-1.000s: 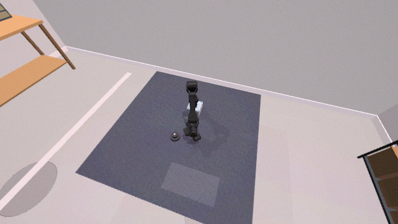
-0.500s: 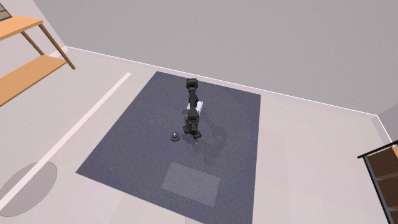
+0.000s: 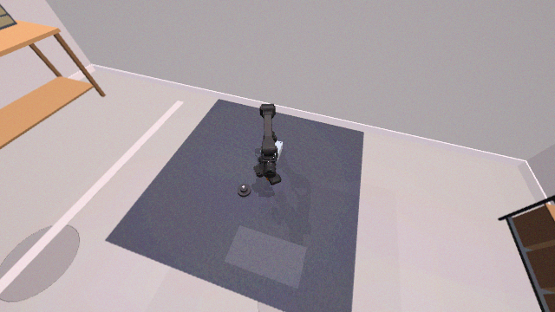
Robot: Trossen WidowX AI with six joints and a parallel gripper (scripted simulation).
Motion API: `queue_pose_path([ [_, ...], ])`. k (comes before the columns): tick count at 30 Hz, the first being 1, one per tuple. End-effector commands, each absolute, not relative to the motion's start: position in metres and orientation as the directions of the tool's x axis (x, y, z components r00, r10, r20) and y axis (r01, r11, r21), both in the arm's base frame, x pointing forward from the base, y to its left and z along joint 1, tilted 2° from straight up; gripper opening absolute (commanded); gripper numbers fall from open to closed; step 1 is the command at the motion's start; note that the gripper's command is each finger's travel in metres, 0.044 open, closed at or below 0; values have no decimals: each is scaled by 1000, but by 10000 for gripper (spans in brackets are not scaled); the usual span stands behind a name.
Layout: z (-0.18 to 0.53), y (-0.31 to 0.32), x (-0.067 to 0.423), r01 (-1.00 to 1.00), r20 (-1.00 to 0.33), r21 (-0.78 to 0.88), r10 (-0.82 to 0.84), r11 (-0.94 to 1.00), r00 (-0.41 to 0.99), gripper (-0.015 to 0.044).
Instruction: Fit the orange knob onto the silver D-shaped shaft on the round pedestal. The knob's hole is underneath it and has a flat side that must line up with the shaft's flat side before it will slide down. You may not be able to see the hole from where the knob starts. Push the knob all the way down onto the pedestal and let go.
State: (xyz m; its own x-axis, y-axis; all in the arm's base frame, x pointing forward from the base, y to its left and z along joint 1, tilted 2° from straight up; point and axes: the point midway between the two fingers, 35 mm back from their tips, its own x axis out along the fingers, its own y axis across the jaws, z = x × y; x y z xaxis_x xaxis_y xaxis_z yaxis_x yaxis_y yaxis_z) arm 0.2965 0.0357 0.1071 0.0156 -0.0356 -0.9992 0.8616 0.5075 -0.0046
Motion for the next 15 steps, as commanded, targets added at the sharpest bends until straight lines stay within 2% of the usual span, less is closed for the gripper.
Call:
queue_pose_path([
  [1, 110, 36, 296, 863, -999, 18, -23, 505, 34, 0],
  [15, 131, 35, 288, 830, -967, 253, 99, 497, 235, 0],
])
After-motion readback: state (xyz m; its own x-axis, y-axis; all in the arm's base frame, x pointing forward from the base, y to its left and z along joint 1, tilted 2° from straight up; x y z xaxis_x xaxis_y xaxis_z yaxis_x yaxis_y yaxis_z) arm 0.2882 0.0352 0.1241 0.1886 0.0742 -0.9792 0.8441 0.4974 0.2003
